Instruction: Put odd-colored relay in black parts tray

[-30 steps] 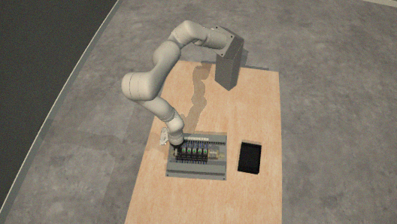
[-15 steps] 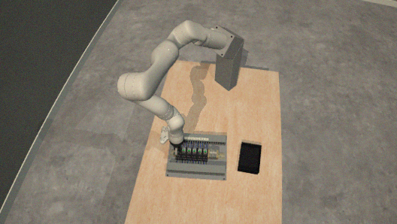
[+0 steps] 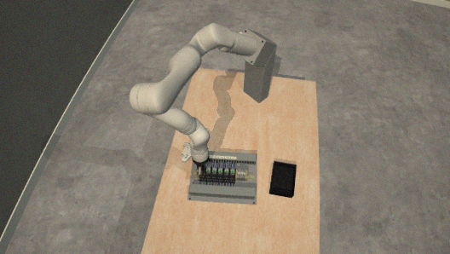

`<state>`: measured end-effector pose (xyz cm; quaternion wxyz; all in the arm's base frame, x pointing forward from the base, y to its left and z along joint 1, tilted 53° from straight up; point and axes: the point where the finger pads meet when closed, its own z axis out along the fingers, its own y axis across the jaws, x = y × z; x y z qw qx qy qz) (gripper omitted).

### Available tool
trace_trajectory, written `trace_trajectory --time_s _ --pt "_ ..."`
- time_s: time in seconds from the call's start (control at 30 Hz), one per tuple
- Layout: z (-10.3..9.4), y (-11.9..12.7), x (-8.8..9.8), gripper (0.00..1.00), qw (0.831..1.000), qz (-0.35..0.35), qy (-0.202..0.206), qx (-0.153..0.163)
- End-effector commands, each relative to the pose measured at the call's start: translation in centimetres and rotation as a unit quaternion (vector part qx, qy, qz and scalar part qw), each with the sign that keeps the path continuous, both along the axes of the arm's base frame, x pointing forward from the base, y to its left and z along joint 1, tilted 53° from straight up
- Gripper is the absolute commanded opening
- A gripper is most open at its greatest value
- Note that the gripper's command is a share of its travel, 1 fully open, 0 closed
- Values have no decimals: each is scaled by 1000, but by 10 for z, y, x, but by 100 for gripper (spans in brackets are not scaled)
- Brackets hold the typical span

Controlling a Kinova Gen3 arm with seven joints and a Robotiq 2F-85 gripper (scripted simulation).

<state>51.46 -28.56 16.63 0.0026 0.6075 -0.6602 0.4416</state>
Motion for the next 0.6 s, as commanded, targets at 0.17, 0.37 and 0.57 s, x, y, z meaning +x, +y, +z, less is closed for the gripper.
trace_trajectory --time_s 0.17,0.37,0.57 --pt "2 -1 -2 0 1000 2 -10 -1" --pt "1 -1 -2 0 1000 6 -15 -3" --pt "1 -1 -2 0 1000 6 -16 -3"
